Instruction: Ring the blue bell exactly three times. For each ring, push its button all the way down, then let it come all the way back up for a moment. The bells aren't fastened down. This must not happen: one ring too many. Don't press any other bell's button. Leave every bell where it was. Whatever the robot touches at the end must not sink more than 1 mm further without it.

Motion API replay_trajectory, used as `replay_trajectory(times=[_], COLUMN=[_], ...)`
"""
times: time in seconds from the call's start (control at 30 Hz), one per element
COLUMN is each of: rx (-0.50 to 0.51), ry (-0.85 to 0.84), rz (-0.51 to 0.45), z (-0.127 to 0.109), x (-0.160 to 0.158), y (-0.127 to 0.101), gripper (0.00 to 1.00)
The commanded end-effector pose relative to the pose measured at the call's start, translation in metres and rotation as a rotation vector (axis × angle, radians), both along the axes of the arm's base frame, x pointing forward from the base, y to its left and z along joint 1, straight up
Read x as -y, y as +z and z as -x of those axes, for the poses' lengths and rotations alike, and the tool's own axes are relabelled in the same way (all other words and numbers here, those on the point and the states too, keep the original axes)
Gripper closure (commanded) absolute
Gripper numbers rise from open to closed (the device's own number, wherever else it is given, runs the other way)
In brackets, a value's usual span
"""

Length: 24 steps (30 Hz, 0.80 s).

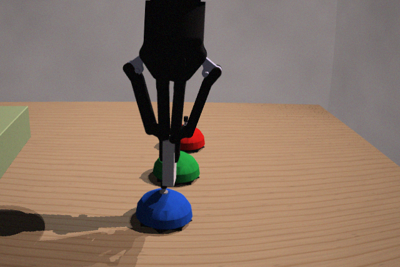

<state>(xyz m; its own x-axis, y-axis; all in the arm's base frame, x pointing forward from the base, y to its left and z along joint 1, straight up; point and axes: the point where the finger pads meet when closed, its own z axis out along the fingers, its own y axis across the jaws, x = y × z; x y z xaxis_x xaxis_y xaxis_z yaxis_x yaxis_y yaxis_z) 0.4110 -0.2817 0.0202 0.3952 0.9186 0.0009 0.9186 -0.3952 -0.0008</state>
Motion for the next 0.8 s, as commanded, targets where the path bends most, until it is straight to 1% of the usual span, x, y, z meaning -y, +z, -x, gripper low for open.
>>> replay_trajectory(times=[0.0, 0.77], rx=[0.000, 0.000], ry=[0.000, 0.000], rz=[0.000, 0.000], z=[-0.0002, -0.0001], x=[0.0001, 0.0001], y=[0.0002, -0.0032], gripper=[1.00, 1.00])
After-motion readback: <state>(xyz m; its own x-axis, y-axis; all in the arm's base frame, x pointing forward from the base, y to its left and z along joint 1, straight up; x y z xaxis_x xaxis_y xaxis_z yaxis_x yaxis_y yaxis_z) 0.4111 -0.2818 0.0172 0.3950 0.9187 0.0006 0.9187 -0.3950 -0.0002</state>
